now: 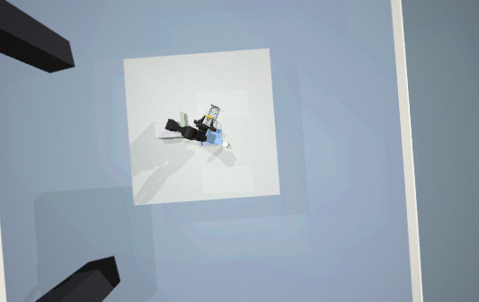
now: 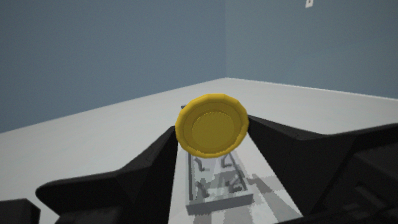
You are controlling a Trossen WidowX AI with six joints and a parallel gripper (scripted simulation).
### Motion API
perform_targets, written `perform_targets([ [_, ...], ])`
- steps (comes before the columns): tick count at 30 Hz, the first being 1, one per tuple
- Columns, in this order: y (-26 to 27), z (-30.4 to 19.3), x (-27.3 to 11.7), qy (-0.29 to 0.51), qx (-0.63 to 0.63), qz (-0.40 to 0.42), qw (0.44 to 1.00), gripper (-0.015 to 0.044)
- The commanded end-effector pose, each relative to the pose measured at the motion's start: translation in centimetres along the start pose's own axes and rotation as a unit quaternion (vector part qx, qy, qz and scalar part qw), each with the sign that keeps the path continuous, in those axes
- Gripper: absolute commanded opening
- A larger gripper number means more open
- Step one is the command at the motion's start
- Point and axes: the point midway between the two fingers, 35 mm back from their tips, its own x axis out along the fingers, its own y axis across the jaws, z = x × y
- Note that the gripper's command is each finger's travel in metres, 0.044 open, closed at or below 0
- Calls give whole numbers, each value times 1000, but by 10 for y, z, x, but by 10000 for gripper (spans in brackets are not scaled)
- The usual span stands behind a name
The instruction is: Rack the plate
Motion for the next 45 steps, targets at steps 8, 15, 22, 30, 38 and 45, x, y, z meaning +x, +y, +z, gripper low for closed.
perform_targets([
  [8,-1,-27,11,8,-2,8,1000,0],
  [15,0,-47,12,9,-2,9,1000,0],
  [22,1,-44,11,9,3,10,1000,0],
  [30,1,-44,12,9,2,10,1000,26],
  [38,1,-44,12,9,2,10,1000,236],
  [45,1,-44,12,9,2,10,1000,400],
])
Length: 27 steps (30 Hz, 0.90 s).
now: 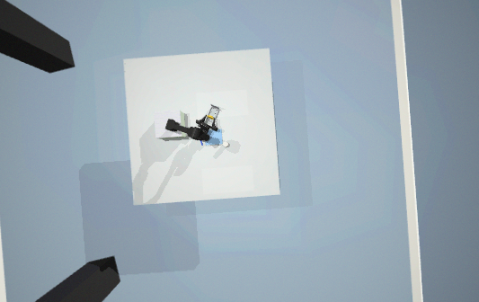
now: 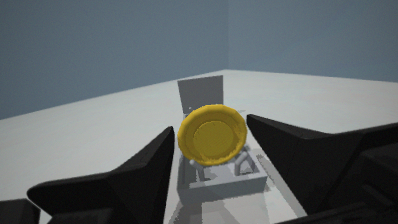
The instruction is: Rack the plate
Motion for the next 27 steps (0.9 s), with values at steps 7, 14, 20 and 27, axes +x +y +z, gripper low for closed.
perform_targets([
  [7,-4,16,0,-1,0,-1,1000,400],
  [14,-6,91,-2,-7,-2,-2,1000,400],
  [20,-11,115,-3,-9,-3,-3,1000,400],
  [27,-44,114,2,9,49,-60,997,400],
])
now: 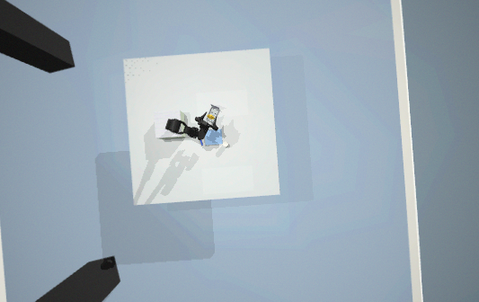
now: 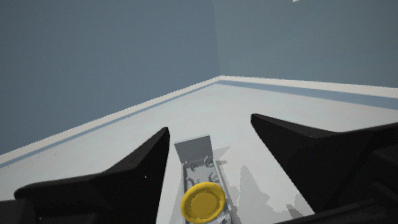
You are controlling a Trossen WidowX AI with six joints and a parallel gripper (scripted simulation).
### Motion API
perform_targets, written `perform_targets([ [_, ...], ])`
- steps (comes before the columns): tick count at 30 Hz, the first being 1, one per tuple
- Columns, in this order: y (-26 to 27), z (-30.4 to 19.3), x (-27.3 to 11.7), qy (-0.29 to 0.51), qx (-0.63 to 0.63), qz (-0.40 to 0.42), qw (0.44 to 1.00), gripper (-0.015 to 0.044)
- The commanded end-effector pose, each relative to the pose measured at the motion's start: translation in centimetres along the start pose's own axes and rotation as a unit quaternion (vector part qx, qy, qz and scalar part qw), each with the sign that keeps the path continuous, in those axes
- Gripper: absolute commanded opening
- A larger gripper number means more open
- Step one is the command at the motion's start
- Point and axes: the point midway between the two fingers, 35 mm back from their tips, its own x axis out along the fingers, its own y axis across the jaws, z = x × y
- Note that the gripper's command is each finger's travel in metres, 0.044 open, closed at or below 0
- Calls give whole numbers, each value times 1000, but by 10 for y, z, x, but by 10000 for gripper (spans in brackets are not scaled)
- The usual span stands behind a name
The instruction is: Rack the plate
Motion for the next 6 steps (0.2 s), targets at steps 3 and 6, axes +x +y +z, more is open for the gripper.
perform_targets([
  [3,-34,4,6,23,46,-60,997,400],
  [6,-49,4,7,40,76,-90,992,400],
])
